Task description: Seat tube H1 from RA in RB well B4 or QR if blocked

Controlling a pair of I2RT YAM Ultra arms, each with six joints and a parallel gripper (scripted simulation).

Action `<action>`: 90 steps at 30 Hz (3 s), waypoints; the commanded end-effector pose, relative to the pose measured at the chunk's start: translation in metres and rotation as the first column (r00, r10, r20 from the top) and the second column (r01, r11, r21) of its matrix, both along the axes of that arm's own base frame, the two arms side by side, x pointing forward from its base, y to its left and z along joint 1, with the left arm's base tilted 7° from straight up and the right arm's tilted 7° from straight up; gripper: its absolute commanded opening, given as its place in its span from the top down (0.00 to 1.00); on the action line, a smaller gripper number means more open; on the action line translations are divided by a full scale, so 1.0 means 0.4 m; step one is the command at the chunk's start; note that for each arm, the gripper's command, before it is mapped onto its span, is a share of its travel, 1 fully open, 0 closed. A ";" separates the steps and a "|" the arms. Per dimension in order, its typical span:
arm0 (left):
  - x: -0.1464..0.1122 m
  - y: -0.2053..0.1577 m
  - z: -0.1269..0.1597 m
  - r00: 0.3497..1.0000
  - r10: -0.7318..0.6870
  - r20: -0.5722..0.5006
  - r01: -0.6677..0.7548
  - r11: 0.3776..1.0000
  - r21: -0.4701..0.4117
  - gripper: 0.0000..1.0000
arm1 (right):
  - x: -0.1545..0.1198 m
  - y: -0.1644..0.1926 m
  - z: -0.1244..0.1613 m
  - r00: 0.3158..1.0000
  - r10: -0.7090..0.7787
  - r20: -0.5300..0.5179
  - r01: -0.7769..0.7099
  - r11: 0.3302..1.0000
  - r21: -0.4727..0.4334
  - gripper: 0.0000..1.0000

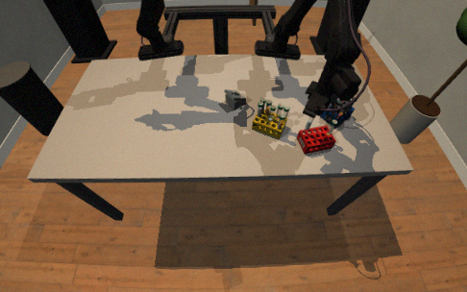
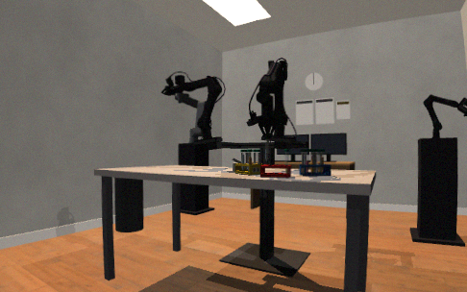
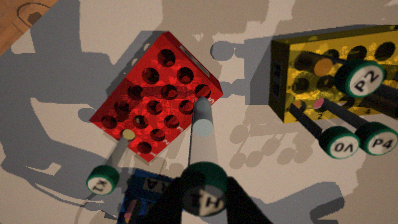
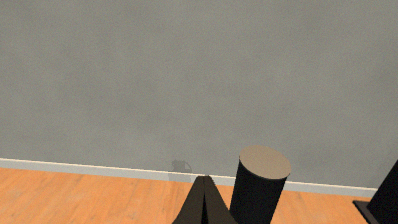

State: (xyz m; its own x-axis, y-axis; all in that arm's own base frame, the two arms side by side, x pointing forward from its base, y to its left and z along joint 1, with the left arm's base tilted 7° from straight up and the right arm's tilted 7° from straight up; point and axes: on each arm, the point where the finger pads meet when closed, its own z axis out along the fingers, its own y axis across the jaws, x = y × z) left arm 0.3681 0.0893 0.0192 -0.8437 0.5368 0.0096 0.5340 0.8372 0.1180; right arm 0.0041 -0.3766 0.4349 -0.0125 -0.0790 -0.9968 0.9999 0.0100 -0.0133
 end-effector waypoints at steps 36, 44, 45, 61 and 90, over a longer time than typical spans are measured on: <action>0.045 0.015 -0.010 0.999 -0.007 0.048 0.006 1.000 0.014 1.00 | -0.018 0.032 0.050 1.000 -0.021 0.014 0.022 0.999 -0.028 1.00; 0.046 0.020 -0.023 0.999 -0.003 0.043 0.002 1.000 0.013 1.00 | -0.018 0.032 0.050 1.000 -0.021 0.014 0.022 0.999 -0.028 1.00; 0.047 0.020 -0.022 0.999 -0.003 0.046 0.003 1.000 0.013 1.00 | -0.018 0.032 0.050 1.000 -0.021 0.014 0.022 0.999 -0.028 1.00; 0.019 0.005 -0.045 1.000 -0.010 0.027 0.010 1.000 0.009 1.00 | -0.018 0.032 0.050 1.000 -0.021 0.014 0.022 0.999 -0.028 1.00; 0.012 -0.001 -0.092 1.000 -0.011 0.011 0.011 1.000 0.006 1.00 | -0.018 0.032 0.050 1.000 -0.021 0.014 0.022 0.999 -0.028 1.00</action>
